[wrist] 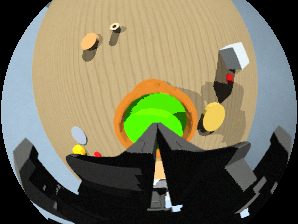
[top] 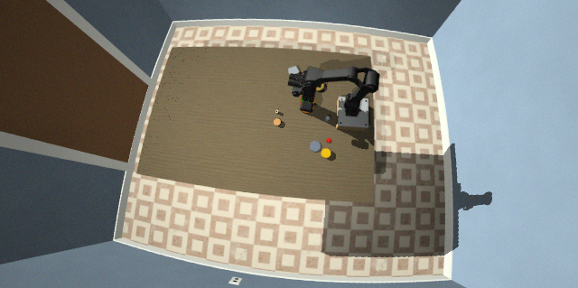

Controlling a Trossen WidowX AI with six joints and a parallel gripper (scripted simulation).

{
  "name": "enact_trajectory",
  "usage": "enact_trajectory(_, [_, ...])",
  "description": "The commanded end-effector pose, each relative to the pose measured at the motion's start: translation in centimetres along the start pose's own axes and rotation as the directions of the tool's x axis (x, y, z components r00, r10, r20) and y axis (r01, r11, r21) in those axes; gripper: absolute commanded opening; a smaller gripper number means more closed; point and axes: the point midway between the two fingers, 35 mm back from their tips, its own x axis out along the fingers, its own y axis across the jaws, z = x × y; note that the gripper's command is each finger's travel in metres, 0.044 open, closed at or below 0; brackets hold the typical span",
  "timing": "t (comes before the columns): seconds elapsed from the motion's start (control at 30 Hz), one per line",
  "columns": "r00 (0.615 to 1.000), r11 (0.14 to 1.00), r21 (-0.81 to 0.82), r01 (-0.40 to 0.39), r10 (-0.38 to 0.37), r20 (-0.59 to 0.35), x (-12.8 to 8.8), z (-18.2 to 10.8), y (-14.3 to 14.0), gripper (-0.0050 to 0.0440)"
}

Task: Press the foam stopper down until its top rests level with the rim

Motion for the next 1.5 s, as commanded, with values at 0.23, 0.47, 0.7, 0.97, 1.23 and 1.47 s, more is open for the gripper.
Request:
enact_trajectory(0.23, [1.000,1.000,0.003,-0.002,0.002,-0.008,0.3,-0.2,0.0,0.0000])
enact_trajectory(0.47, [1.000,1.000,0.003,-0.002,0.002,-0.008,0.3,-0.3,0.0,0.0000])
enact_trajectory(0.7, [1.000,1.000,0.003,-0.002,0.002,-0.008,0.4,-0.3,0.1,0.0000])
enact_trajectory(0.97, [1.000,1.000,0.003,-0.002,0.002,-0.008,0.5,-0.3,0.1,0.0000])
enact_trajectory(1.23, [1.000,1.000,0.003,-0.002,0.002,-0.002,-1.6,0.3,0.0,0.0000])
enact_trajectory(1.47, [1.000,1.000,0.003,-0.002,0.002,-0.004,-5.4,0.8,0.0,0.0000])
